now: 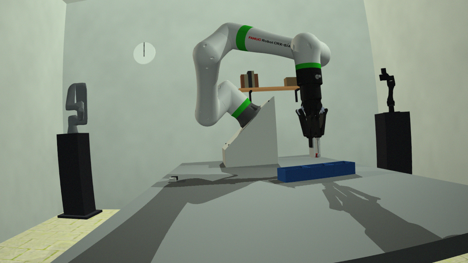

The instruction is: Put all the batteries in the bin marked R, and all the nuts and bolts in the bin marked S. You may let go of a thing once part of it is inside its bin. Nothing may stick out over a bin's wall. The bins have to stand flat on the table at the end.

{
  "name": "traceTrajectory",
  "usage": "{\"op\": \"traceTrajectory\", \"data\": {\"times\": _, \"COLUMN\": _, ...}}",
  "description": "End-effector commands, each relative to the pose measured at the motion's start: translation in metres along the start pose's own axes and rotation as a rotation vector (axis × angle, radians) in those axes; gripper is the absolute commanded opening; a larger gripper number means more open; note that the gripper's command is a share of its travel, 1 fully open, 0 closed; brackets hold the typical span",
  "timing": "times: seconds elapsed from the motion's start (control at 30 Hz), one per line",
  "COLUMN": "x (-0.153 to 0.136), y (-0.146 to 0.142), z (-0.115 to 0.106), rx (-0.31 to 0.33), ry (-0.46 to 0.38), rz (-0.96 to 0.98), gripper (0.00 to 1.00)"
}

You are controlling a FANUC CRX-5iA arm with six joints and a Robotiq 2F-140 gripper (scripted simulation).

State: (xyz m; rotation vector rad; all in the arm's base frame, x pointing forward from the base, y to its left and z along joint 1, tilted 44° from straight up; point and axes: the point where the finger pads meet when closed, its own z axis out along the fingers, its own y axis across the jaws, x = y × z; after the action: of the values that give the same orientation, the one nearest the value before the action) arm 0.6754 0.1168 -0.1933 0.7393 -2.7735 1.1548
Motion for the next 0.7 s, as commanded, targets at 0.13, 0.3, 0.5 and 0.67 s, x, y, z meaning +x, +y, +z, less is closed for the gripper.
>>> {"op": "traceTrajectory", "data": {"times": 0.13, "x": -0.040, "y": 0.024, "z": 0.000, "rx": 0.000, "ry": 0.002, "rz": -0.240, "gripper": 0.15}}
{"op": "traceTrajectory", "data": {"times": 0.3, "x": -0.065, "y": 0.041, "z": 0.001, "rx": 0.004, "ry": -0.011, "rz": -0.381, "gripper": 0.15}}
{"op": "traceTrajectory", "data": {"times": 0.5, "x": -0.072, "y": 0.045, "z": 0.001, "rx": 0.009, "ry": -0.025, "rz": -0.545, "gripper": 0.15}}
{"op": "traceTrajectory", "data": {"times": 0.67, "x": -0.072, "y": 0.045, "z": 0.001, "rx": 0.012, "ry": -0.030, "rz": -0.674, "gripper": 0.15}}
